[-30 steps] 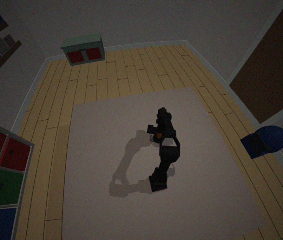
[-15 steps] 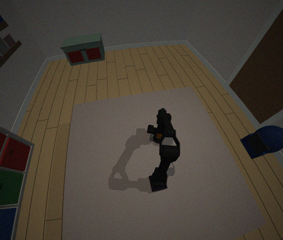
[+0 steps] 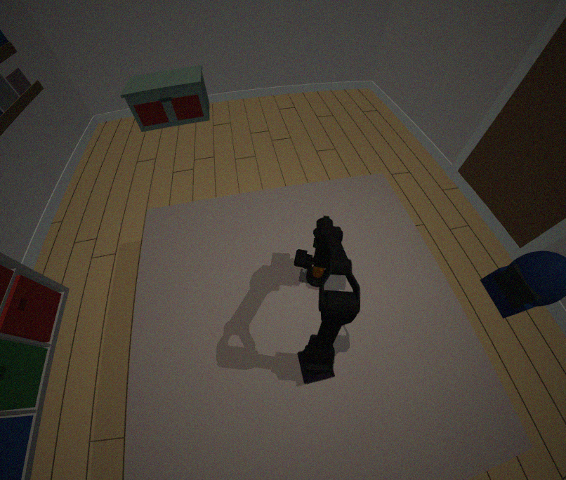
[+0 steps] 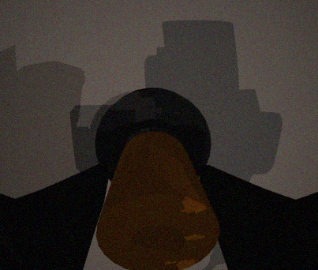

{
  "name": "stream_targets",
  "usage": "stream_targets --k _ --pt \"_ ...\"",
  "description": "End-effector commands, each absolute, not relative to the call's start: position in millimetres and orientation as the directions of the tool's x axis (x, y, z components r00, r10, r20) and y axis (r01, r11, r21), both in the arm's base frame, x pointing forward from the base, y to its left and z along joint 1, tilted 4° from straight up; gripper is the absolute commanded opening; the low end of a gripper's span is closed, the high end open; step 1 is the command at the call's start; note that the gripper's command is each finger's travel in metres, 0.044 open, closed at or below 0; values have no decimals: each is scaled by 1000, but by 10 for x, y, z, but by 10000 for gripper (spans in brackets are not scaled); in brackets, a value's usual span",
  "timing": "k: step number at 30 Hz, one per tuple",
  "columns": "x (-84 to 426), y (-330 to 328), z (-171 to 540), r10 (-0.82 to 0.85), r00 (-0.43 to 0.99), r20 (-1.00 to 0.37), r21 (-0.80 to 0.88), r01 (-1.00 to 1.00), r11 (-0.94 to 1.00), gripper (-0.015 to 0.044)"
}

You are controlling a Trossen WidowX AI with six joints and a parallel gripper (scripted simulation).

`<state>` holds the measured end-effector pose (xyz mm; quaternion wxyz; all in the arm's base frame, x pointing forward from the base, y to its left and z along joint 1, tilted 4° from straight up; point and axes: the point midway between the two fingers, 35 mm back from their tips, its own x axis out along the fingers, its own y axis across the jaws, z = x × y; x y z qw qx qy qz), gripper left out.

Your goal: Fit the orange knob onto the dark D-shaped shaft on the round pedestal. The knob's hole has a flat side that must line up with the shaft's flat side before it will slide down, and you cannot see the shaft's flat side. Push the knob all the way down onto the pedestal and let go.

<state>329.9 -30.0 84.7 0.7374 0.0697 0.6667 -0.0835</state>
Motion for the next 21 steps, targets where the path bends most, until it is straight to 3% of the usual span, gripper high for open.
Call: stream_targets --k 1,4,13,21 --pt "3299 -300 848 -31 97 -995 -10 213 977 368" --pt "3299 -300 848 -31 97 -995 -10 213 977 440" --pt "3300 -300 870 -31 97 -995 -10 213 977 440" --pt "3205 -269 1773 -31 97 -995 -9 216 976 440"
